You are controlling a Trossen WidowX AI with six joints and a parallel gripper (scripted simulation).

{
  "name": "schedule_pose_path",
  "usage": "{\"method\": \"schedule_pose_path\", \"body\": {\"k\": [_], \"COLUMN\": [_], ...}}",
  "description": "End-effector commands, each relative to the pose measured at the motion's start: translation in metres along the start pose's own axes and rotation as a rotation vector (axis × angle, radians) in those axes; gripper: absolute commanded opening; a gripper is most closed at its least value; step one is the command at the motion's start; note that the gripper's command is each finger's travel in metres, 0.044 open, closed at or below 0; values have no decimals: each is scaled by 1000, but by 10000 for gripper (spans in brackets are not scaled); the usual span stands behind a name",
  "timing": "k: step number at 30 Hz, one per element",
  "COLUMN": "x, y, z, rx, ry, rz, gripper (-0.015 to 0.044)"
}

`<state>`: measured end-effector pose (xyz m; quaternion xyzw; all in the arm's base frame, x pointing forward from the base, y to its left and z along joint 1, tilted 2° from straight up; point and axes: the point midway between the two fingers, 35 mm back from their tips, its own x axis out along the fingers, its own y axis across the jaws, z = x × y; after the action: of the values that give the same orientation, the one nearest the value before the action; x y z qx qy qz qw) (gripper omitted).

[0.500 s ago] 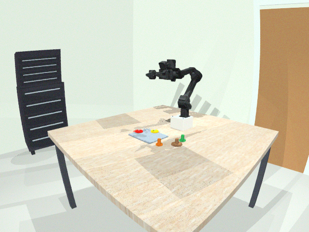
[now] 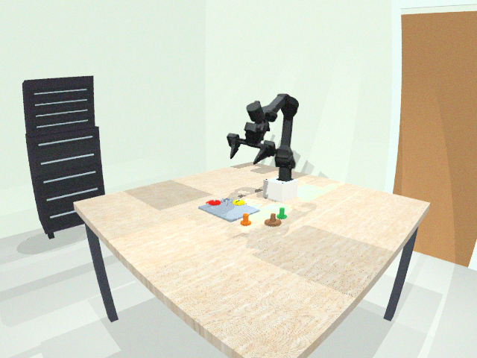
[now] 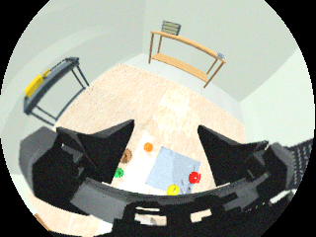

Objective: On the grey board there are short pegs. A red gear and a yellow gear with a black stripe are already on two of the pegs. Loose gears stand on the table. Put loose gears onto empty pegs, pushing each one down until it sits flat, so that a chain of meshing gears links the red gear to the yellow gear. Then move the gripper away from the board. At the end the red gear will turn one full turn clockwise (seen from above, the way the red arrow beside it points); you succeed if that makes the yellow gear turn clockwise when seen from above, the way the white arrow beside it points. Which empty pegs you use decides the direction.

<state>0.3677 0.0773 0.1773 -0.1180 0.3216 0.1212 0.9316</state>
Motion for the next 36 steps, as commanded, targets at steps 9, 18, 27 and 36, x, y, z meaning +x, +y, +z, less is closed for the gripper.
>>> {"method": "schedule_pose_path", "body": {"k": [9,18,27,36], "x": [69,66,76,83], "y": [109,122,124,125], "z": [-120,-136,-148,-157], "rx": [-468,-520,-520,-520], "ry": [747,826,826,826], "rz": [358,398,398,398], "gripper": [440,440,440,440]}}
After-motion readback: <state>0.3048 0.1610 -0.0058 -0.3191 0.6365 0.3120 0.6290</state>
